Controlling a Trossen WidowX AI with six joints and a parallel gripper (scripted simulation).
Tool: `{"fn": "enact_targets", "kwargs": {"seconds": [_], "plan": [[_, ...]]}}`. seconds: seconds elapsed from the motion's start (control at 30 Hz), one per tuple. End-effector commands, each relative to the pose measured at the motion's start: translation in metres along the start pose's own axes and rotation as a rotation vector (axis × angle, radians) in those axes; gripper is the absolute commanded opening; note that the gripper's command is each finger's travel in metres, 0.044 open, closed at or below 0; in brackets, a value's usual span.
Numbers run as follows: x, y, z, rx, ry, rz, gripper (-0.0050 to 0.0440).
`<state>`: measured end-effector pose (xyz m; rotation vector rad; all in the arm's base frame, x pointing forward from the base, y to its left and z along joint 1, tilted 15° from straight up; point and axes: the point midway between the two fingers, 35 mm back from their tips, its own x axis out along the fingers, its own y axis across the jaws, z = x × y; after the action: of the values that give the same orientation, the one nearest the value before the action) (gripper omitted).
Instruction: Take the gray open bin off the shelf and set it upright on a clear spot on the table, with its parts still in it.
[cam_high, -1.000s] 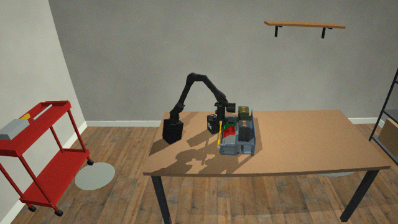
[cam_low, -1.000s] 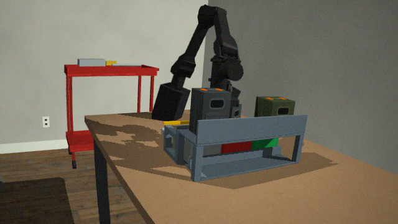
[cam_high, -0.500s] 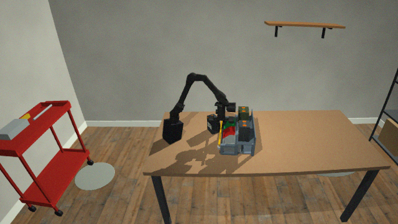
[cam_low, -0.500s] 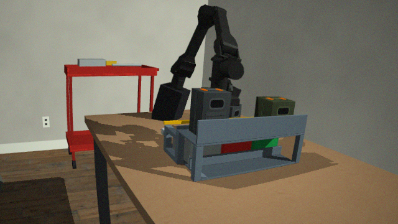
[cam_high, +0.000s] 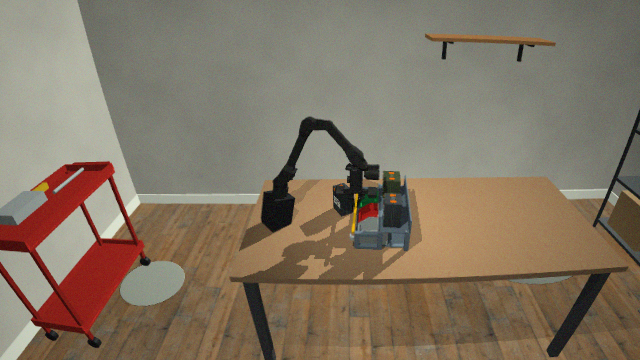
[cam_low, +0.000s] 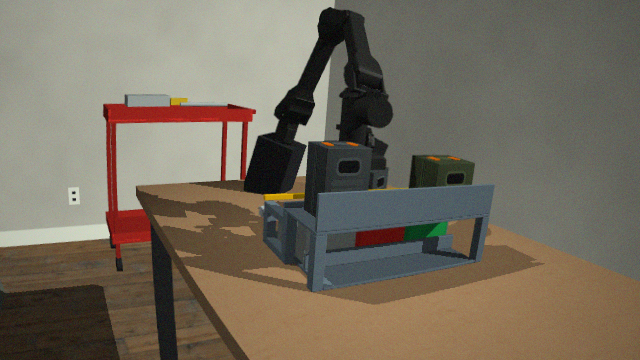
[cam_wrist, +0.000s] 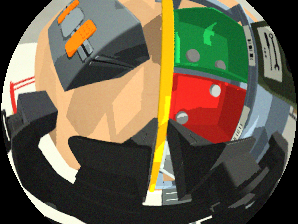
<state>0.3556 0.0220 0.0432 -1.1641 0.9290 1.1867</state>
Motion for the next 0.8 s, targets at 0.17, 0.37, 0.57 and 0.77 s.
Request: {"fn": "enact_targets", "kwargs": {"seconds": [0.17, 0.37, 0.57, 0.77], "plan": [[-0.0091, -0.0069, 0.0016, -0.009, 0.0, -0.035, 0.0], [-0.0071, -0.006, 0.0016, -0.008, 0.0, -0.034, 0.0], [-0.0068, -0.0061, 0.0016, -0.009, 0.0, -0.035, 0.0], [-0.0068, -0.0061, 0.0016, -0.009, 0.0, -0.035, 0.0]]}}
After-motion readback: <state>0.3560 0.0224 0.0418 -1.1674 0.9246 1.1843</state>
